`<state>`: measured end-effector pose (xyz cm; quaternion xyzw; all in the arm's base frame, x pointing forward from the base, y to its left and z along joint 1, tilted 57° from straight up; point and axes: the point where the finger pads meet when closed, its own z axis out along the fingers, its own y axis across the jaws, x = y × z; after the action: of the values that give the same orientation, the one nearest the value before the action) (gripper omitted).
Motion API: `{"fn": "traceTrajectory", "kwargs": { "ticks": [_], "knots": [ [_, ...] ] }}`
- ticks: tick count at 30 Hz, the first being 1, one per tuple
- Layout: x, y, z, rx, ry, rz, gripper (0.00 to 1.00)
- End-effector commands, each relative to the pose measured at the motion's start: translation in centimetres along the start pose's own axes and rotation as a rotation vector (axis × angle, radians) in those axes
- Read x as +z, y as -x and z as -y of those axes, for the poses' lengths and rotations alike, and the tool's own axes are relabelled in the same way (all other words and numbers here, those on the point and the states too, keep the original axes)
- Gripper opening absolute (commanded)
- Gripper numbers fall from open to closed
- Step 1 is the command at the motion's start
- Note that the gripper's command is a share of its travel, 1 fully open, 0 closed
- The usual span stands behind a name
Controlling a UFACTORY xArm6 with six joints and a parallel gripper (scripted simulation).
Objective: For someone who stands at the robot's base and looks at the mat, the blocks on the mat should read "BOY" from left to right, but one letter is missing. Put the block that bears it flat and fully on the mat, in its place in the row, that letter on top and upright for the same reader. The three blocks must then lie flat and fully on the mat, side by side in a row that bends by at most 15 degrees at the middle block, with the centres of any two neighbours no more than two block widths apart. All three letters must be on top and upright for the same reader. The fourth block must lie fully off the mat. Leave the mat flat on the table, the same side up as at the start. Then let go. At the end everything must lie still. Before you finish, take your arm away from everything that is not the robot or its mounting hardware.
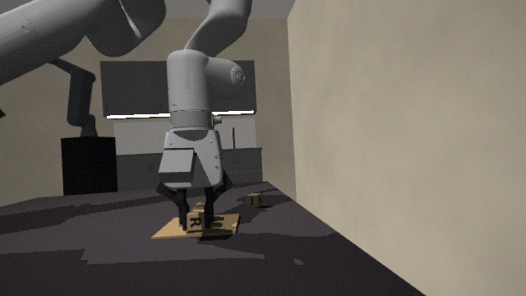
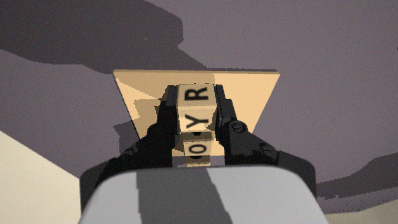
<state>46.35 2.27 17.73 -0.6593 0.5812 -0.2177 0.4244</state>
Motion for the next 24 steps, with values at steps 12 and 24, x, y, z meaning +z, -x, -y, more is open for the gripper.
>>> {"fn": "traceTrajectory", "kwargs": {
  "ticks": [12, 24],
  "knots": [
    [0.29, -0.02, 0.05, 0.000, -0.001, -0.001, 0.27],
    [0.32, -0.02, 0.05, 0.000, -0.001, -0.001, 0.27]
  ]
}}
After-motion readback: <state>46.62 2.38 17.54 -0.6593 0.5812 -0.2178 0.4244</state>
